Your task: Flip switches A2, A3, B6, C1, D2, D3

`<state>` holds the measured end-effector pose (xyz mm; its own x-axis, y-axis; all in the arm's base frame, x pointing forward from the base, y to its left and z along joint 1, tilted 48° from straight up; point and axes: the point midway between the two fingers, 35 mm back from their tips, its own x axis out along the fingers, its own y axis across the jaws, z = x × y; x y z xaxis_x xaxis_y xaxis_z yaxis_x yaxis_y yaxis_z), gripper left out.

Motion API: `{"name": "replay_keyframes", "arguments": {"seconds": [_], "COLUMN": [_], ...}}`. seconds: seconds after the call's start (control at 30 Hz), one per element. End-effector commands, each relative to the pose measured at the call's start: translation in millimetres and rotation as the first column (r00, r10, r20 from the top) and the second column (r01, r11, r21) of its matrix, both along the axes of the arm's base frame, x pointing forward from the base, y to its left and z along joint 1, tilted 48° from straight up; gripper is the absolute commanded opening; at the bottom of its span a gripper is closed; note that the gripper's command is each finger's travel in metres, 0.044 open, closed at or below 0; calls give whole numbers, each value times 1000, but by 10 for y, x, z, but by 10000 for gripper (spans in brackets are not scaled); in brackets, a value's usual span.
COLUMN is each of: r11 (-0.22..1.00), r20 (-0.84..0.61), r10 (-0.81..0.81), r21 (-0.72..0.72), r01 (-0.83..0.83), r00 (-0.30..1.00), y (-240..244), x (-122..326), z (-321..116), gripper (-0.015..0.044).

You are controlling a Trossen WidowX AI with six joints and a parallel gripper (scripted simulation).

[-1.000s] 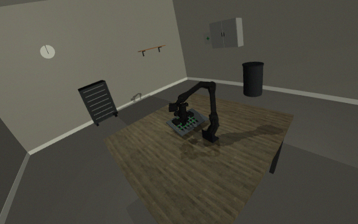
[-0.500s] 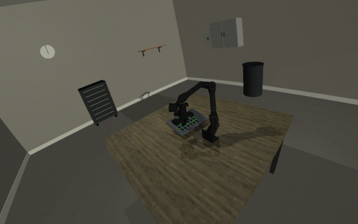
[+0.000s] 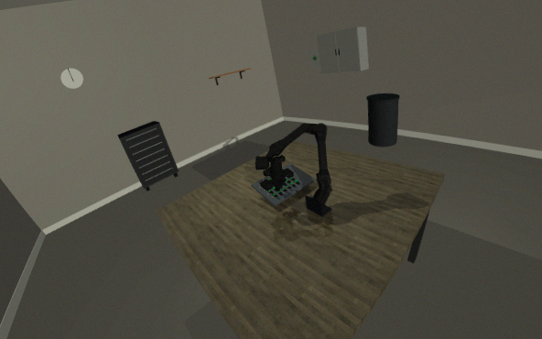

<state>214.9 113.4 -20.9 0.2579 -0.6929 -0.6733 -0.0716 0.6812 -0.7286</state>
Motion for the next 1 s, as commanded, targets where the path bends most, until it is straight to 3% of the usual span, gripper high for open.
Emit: {"name": "replay_keyframes", "arguments": {"seconds": [0.0,0.97], "r11": [1000,1000], "r20": [-5,2], "r10": [6,2], "r21": [-9,0], "r01": [-6,-2], "r00": [1000,1000], "y": [-19,-6], "x": [-2,9], "z": [-10,-8], "gripper": [0,0]}}
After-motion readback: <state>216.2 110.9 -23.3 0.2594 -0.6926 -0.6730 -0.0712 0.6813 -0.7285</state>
